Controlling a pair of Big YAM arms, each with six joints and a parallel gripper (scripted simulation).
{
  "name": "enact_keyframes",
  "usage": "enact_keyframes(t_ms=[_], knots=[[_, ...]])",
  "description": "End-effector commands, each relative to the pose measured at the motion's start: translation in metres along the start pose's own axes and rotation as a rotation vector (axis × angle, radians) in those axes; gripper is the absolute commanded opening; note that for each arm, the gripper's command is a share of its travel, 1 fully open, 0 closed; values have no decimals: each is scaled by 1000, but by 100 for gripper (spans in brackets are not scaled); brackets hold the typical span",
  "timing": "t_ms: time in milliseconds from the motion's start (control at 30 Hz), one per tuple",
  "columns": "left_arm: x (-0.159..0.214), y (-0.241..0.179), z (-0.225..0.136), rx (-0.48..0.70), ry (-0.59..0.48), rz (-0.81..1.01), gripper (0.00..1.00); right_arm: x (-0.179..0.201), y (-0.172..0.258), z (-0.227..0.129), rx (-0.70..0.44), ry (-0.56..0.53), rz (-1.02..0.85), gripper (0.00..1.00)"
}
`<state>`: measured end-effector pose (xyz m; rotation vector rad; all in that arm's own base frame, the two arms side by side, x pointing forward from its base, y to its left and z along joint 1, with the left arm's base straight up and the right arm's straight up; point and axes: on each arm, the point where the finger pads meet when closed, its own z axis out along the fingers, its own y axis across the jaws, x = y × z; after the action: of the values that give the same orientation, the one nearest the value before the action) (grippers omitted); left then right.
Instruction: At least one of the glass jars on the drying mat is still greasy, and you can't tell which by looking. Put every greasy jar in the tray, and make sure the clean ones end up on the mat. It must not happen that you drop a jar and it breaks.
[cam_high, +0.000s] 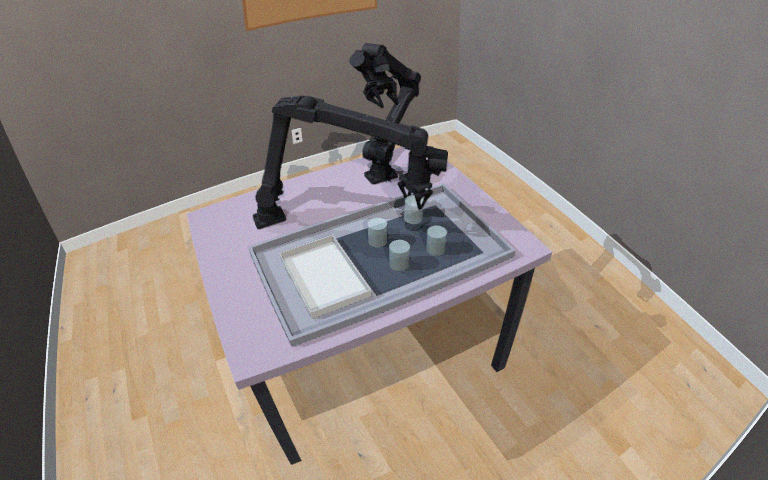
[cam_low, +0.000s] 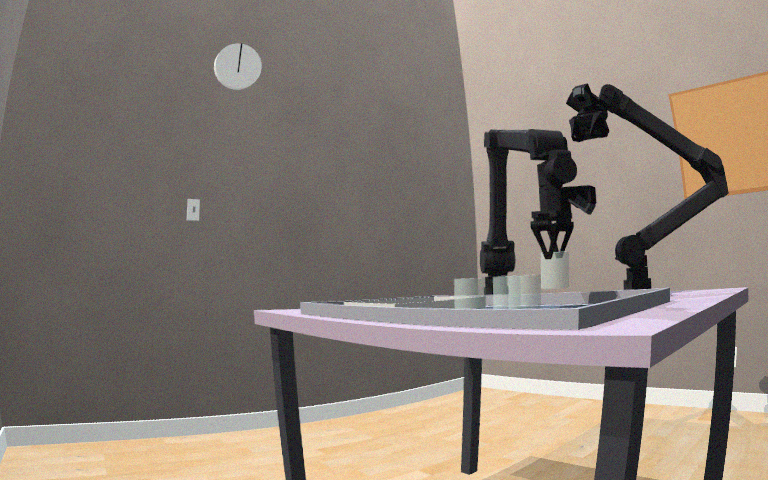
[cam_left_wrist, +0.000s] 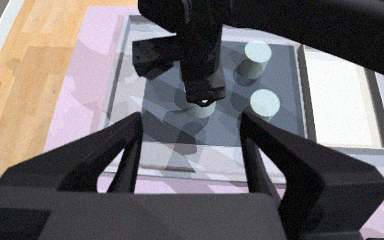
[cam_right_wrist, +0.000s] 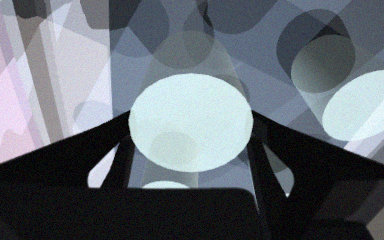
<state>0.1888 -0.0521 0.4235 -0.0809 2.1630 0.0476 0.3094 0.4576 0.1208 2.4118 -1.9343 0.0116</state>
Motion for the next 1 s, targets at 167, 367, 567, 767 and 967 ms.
enact_keyframes(t_ms=[167,367,567,767,967], knots=[[-20,-3,-14,30,-24,-29,60,-15,-16,-91,72,-73,-7,62],[-20,-3,-14,30,-24,-29,60,-13,-13,-91,60,-61,-7,62],[-20,-3,-14,30,-24,-29,60,-10,-11,-87,52,-54,-7,62],[-20,-3,-14,30,-24,-29,60,-10,-11,-87,52,-54,-7,62],[-20,-3,-14,30,-24,-29,60,-11,-12,-124,83,-82,-7,62]])
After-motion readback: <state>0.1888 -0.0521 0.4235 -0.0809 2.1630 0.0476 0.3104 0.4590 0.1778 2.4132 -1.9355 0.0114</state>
